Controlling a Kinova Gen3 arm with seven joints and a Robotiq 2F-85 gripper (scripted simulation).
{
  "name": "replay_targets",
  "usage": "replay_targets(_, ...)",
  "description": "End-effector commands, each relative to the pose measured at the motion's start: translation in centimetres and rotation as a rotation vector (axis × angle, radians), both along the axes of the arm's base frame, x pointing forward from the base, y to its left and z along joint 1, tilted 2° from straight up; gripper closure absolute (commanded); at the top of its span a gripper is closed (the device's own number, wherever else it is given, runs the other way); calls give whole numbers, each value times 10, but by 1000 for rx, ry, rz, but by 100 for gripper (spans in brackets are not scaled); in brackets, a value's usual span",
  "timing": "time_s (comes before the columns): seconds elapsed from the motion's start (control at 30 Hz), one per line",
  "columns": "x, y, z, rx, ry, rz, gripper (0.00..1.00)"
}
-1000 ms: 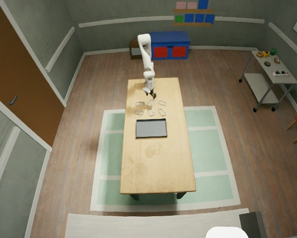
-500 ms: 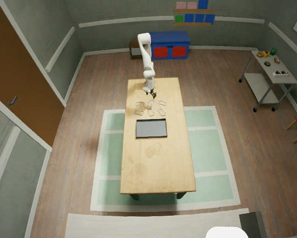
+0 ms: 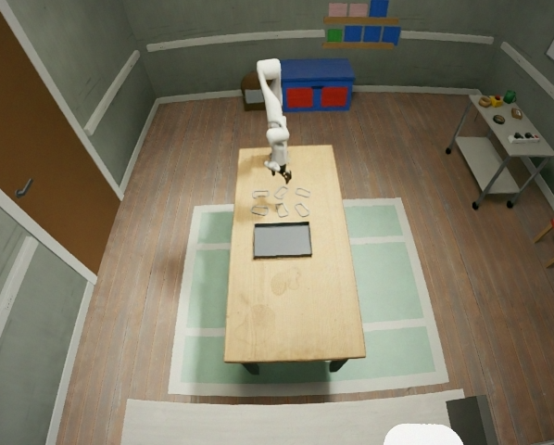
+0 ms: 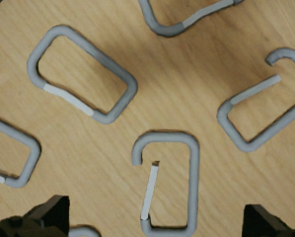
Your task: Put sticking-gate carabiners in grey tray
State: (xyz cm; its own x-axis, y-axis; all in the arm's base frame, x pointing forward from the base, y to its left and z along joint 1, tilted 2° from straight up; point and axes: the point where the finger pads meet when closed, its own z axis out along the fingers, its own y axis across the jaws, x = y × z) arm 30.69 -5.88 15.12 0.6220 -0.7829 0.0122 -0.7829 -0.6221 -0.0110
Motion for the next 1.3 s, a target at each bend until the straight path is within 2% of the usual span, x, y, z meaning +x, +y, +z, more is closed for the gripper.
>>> replay_targets(0.0, 23, -5, 40, -1, -8, 0, 0)
replay_targets(0.4, 23, -5, 40, -1, -8, 0, 0)
replay_targets(0.43, 46, -9, 83, 0, -7, 0, 0)
replay_targets(0.97, 46, -9, 83, 0, -7, 0, 0)
replay_targets(1.0, 69, -14, 127, -1, -7, 0, 0)
replay_targets(1.27, 69, -14, 127, -1, -7, 0, 0)
